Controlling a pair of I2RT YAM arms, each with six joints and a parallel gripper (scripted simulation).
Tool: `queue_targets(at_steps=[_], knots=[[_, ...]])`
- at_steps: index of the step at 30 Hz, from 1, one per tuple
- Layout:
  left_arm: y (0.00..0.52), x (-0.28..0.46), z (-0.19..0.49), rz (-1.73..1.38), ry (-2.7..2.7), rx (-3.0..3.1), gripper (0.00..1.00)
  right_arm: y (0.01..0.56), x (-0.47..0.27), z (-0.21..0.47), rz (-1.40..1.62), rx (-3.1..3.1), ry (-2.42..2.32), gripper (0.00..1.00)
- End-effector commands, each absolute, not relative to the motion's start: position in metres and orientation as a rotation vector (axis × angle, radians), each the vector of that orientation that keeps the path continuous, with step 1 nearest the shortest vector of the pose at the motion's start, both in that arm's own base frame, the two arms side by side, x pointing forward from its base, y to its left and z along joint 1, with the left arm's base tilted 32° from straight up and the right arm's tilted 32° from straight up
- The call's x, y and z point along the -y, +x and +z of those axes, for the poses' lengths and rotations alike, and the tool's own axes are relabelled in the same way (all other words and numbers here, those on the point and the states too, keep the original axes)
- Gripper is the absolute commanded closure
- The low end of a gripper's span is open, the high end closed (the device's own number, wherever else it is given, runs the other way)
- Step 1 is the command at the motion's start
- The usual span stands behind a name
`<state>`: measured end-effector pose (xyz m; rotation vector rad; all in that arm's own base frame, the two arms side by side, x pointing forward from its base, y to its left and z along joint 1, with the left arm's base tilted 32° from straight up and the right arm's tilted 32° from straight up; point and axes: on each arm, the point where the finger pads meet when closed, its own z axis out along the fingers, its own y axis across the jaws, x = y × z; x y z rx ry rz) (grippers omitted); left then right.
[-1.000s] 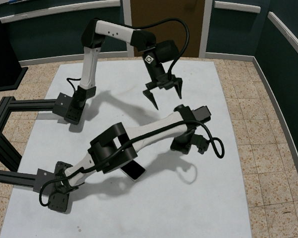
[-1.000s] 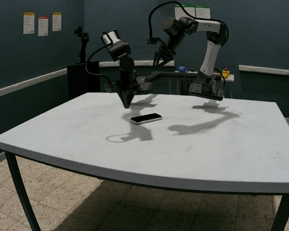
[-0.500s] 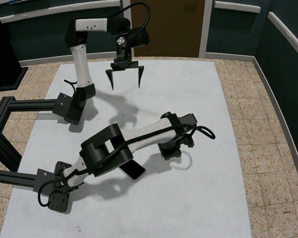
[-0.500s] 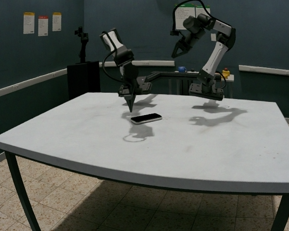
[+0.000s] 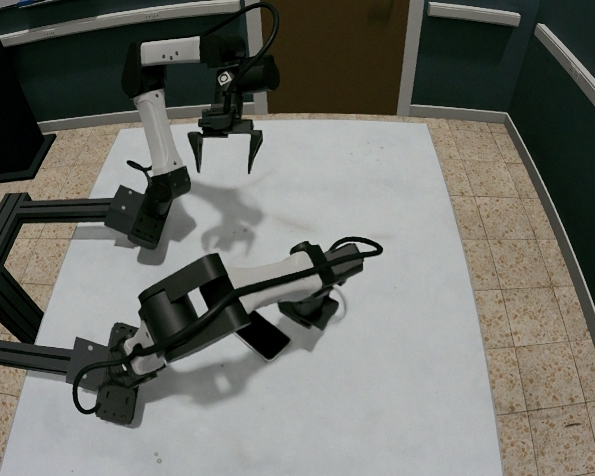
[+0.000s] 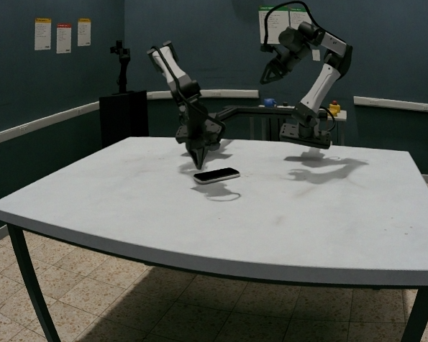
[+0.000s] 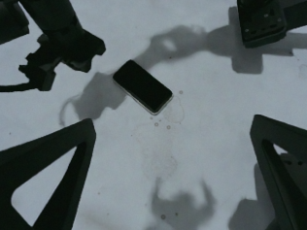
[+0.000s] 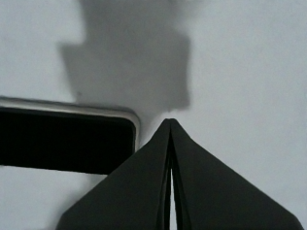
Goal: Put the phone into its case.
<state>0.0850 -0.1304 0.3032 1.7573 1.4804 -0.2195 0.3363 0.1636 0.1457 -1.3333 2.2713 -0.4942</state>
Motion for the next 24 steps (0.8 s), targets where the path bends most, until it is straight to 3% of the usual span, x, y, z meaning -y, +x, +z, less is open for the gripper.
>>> queue_targets(at_steps=[1,17,24], knots=[[0.084,0.129,0.294,-0.230,1.776,-1.503,0.00,0.323,-0.179,0.142,-0.492,-1.998,-1.672,1.00],[0.084,0.129,0.294,-0.230,1.775,-1.503,0.00,0.241,-0.195,0.059,-0.820,-1.275,-2.610,1.00],[0.084,0.129,0.294,-0.230,1.775,-1.503,0.00,0.214,-0.204,0.051,-0.861,-0.976,-2.753,1.00]])
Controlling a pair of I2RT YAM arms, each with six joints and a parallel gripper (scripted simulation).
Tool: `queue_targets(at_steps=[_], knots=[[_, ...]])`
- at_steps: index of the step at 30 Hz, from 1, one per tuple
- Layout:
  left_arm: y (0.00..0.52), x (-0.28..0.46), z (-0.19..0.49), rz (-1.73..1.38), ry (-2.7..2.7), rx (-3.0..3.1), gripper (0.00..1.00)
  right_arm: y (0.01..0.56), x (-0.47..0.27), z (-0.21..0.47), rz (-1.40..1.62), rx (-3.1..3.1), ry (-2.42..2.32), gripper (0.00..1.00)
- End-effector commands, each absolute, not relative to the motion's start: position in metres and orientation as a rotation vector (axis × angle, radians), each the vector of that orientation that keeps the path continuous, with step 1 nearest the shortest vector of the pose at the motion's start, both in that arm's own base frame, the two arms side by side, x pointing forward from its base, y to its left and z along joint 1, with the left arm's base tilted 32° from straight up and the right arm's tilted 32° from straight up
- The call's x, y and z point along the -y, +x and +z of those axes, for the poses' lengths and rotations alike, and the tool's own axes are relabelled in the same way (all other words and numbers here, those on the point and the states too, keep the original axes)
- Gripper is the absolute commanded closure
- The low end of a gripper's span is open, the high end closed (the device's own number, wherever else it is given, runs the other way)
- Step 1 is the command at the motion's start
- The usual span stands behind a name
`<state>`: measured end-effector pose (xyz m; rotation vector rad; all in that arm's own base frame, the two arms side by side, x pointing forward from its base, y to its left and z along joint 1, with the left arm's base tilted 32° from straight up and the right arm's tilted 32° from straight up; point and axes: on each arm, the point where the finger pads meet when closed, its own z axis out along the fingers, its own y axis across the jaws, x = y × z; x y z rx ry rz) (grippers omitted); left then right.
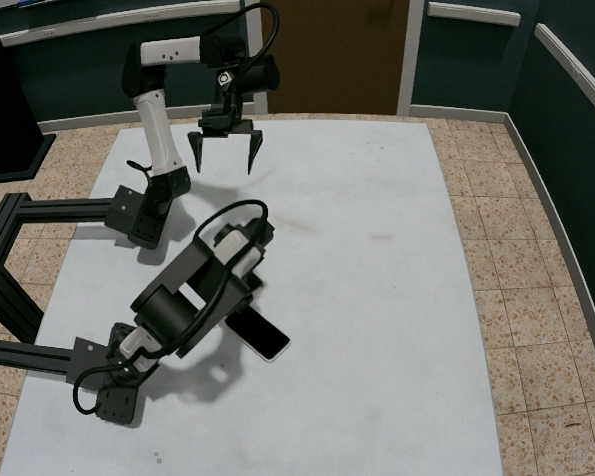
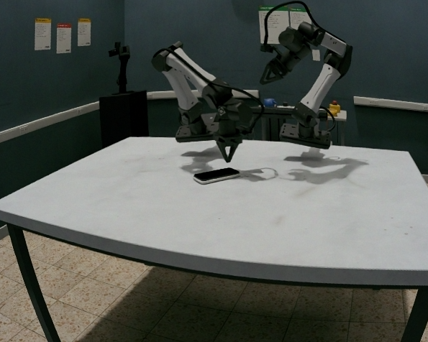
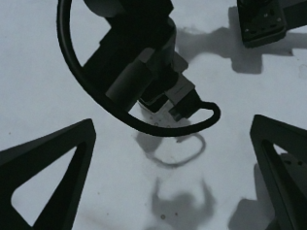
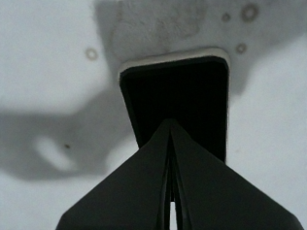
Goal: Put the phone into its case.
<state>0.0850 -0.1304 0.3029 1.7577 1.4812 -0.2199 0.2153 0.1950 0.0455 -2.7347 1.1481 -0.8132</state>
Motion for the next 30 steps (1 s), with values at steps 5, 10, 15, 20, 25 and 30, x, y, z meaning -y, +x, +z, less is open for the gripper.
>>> queue_targets(at_steps=[5,10,15,20,25,30], knots=[[0.084,0.129,0.294,-0.230,1.775,-1.503,0.00,0.210,-0.205,0.049,-0.844,-0.979,-2.756,1.00],[0.084,0.129,0.294,-0.230,1.775,-1.503,0.00,0.211,-0.206,0.050,-0.844,-0.979,-2.750,1.00],[0.083,0.130,0.298,-0.227,1.772,-1.489,0.00,0.211,-0.206,0.050,-0.844,-0.979,-2.750,1.00],[0.083,0.130,0.298,-0.227,1.772,-1.489,0.00,0.211,-0.206,0.050,-0.844,-0.979,-2.750,0.89],[0.083,0.130,0.298,-0.227,1.772,-1.489,0.00,0.212,-0.209,0.050,-0.844,-0.976,-2.766,0.65],[0.083,0.130,0.298,-0.227,1.772,-1.489,0.00,0.219,-0.199,0.035,-0.848,-1.000,-2.788,0.65]])
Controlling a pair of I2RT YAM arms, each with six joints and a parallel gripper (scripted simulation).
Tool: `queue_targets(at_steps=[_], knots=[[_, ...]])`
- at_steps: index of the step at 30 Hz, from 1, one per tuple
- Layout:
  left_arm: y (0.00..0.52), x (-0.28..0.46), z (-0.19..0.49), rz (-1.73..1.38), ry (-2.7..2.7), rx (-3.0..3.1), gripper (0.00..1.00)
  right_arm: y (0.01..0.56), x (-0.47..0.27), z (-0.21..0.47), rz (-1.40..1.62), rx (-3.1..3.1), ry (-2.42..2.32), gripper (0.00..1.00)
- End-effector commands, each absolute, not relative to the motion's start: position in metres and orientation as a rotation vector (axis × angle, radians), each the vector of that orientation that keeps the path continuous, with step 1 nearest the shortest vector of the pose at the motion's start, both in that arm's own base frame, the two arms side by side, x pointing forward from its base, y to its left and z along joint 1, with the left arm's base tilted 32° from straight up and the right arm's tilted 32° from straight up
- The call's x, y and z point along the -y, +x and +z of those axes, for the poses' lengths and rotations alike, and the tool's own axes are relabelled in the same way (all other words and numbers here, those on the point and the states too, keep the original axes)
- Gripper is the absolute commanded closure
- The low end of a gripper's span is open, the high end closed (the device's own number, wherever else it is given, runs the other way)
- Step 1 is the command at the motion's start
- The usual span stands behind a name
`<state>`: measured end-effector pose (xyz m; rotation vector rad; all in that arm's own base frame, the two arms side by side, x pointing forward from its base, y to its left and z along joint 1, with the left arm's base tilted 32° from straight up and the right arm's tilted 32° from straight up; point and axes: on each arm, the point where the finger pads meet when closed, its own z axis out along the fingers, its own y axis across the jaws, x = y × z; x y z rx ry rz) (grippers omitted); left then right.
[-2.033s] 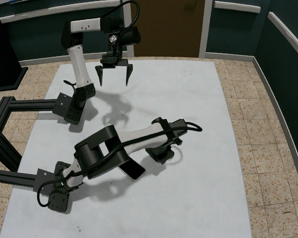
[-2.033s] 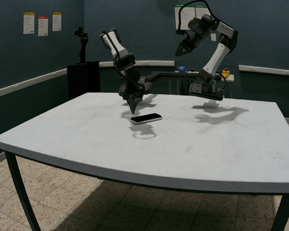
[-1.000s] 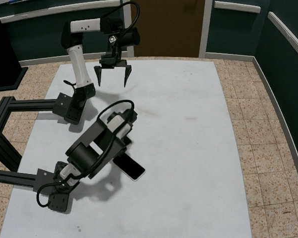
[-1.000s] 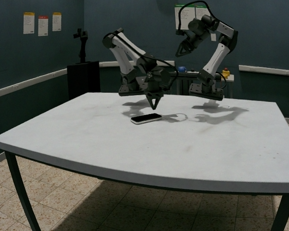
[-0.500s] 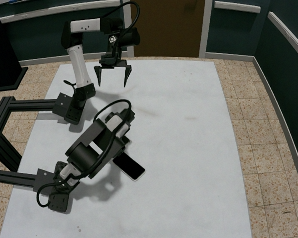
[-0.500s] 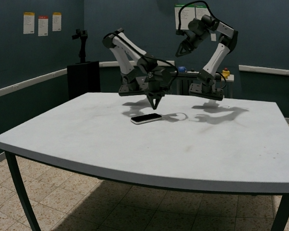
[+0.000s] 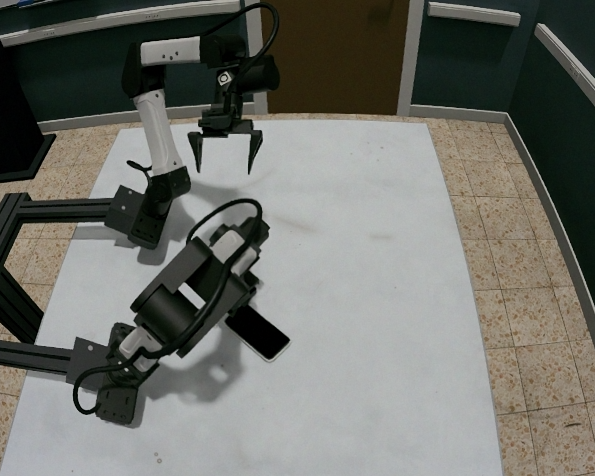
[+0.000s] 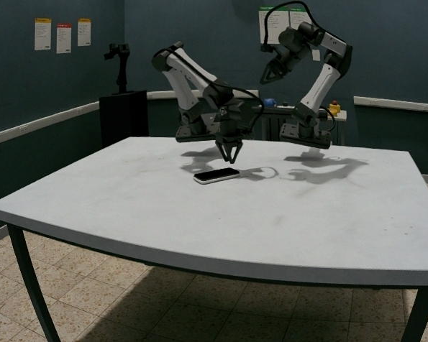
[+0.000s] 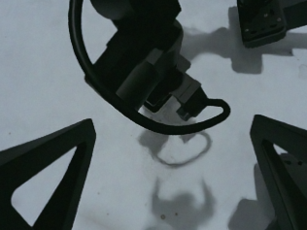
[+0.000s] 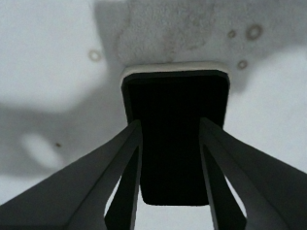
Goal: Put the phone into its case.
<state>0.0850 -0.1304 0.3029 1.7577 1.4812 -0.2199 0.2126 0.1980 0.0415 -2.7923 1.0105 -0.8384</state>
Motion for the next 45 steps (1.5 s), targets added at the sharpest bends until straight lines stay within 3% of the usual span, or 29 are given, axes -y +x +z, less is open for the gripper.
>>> queue_targets(at_steps=[1,45], knots=[[0.083,0.130,0.298,-0.227,1.772,-1.489,0.00,0.221,-0.199,0.032,-0.848,-1.000,-2.788,0.65],[0.083,0.130,0.298,-0.227,1.772,-1.489,0.00,0.244,-0.196,-0.008,-0.836,-0.982,-2.776,0.65]])
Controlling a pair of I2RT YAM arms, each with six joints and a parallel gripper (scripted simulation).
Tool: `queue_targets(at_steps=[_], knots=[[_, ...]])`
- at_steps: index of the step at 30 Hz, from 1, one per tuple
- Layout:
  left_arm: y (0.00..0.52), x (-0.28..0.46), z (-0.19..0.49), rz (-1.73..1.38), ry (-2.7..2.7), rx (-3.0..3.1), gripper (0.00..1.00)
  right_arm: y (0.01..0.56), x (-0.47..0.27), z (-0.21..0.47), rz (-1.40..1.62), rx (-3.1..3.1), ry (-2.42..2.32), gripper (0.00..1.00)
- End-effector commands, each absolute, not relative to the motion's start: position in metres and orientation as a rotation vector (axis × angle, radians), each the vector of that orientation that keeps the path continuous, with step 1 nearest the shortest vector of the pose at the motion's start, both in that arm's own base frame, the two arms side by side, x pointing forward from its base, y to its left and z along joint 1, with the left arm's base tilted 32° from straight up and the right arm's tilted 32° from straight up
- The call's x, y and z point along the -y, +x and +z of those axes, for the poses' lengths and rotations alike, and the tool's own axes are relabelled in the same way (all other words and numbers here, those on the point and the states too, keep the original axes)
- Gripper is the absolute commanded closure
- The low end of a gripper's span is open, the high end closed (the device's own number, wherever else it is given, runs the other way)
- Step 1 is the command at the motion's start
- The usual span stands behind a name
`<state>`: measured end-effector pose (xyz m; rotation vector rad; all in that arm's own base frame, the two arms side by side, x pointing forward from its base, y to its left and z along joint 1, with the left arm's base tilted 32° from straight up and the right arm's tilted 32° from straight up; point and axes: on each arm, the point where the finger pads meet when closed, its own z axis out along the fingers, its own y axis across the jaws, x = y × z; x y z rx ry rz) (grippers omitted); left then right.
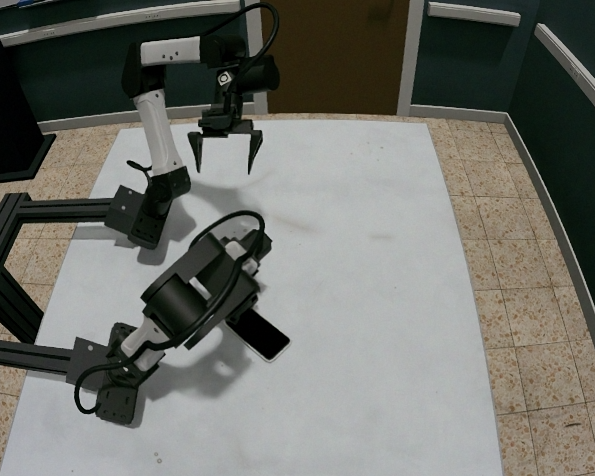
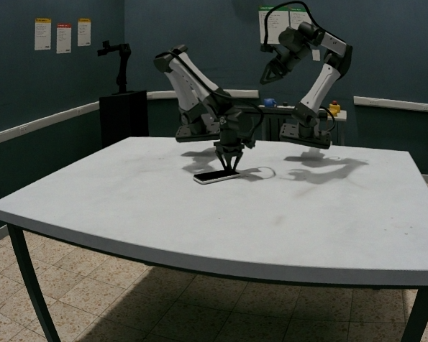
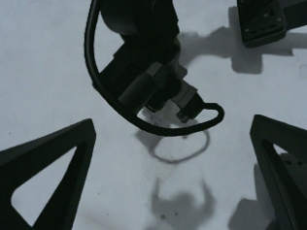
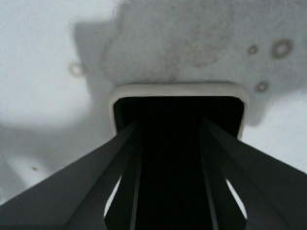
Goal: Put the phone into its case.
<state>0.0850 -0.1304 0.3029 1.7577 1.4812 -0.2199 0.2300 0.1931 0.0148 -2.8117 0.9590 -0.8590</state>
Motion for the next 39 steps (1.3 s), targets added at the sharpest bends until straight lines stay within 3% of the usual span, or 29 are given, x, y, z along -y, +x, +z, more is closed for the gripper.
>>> queue_targets(at_steps=[1,20,28,39], knots=[[0.083,0.130,0.298,-0.227,1.772,-1.489,0.00,0.244,-0.195,-0.010,-0.836,-0.982,-2.776,0.65],[0.083,0.130,0.298,-0.227,1.772,-1.489,0.00,0.222,-0.205,0.031,-0.811,-1.017,-2.748,0.65],[0.095,0.141,0.317,-0.255,1.654,-1.476,0.00,0.266,-0.181,0.079,-0.848,-1.010,-2.701,0.65],[0.108,0.152,0.342,-0.296,1.515,-1.458,0.00,0.279,-0.141,0.099,-0.839,-0.974,-2.777,0.65]])
